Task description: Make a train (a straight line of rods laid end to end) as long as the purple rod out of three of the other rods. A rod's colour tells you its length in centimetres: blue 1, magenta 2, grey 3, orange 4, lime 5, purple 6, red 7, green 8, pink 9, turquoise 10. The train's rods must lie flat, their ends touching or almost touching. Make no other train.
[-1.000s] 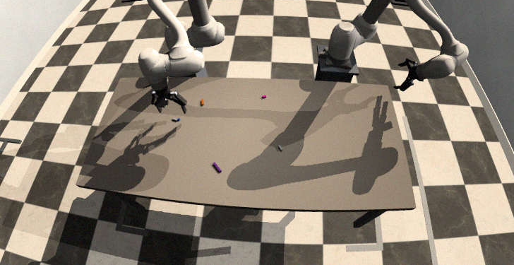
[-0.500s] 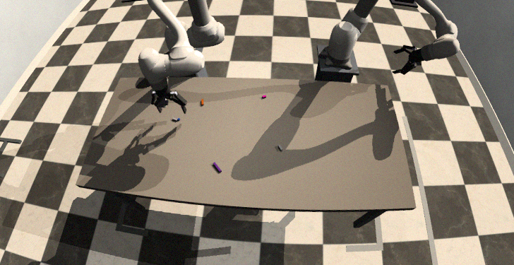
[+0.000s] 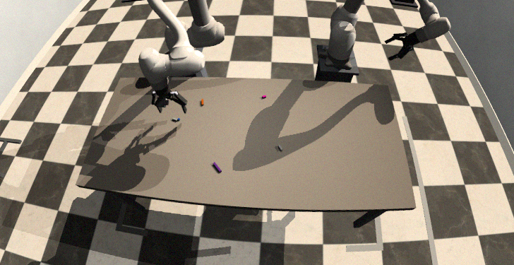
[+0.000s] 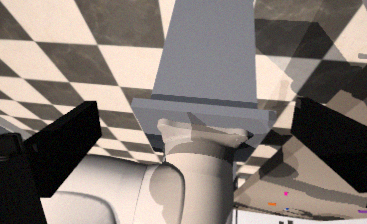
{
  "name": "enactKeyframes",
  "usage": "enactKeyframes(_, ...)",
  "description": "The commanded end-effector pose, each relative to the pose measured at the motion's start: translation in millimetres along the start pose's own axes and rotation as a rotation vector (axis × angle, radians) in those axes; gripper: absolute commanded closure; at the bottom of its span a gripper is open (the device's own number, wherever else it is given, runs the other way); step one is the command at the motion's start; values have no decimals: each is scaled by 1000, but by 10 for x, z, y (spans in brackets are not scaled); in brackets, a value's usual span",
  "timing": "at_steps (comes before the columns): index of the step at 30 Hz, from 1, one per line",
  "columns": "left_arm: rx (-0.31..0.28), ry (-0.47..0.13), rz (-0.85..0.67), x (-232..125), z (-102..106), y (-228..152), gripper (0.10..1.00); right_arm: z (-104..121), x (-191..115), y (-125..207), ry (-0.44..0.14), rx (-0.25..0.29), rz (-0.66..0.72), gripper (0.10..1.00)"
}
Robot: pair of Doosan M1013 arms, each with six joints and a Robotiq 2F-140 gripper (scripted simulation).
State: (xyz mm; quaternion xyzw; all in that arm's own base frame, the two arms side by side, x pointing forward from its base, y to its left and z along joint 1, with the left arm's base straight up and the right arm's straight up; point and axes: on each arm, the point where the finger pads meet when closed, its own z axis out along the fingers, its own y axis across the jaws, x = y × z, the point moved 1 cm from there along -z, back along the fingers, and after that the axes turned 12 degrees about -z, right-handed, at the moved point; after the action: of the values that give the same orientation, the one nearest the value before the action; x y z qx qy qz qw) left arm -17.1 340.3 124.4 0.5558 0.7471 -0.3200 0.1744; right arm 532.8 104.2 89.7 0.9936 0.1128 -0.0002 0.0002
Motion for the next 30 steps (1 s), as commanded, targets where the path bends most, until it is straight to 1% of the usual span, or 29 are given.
enactKeyframes(1,-66,-54,13,11,58,-248,98,-7,-5,-39,1,0,-41,98)
enactKeyframes(3,-91,-69,16,3,83,-321,98,-7,-29,-137,1,0,-148,98)
enactKeyframes(5,-108,-78,18,-4,101,-368,98,-8,-71,-289,1,0,-315,98)
enactKeyframes(6,-113,-81,18,-6,107,-384,98,-9,-98,-382,1,0,-367,98)
enactKeyframes(12,-122,-86,20,-9,116,-408,98,-9,-331,-992,-2,-11,-664,98)
enactKeyframes(15,-122,-86,20,-9,116,-408,98,-9,-331,-992,-2,-11,-820,98)
enactKeyframes(17,-122,-86,20,-9,116,-408,98,-9,-331,-992,-2,-11,-820,98)
enactKeyframes(18,-122,-86,20,-9,116,-408,98,-9,-331,-992,-2,-10,-965,98)
enactKeyframes(21,-122,-86,20,-9,116,-408,98,-9,-331,-991,0,-4,-1088,98)
enactKeyframes(22,-122,-86,20,-9,116,-408,98,-9,-331,-991,1,0,-1124,98)
enactKeyframes(24,-122,-86,20,-9,116,-408,98,-9,-331,-991,1,0,-1124,98)
enactKeyframes(30,-122,-86,20,-9,116,-408,98,-8,-407,-1149,1,-1,-1318,98)
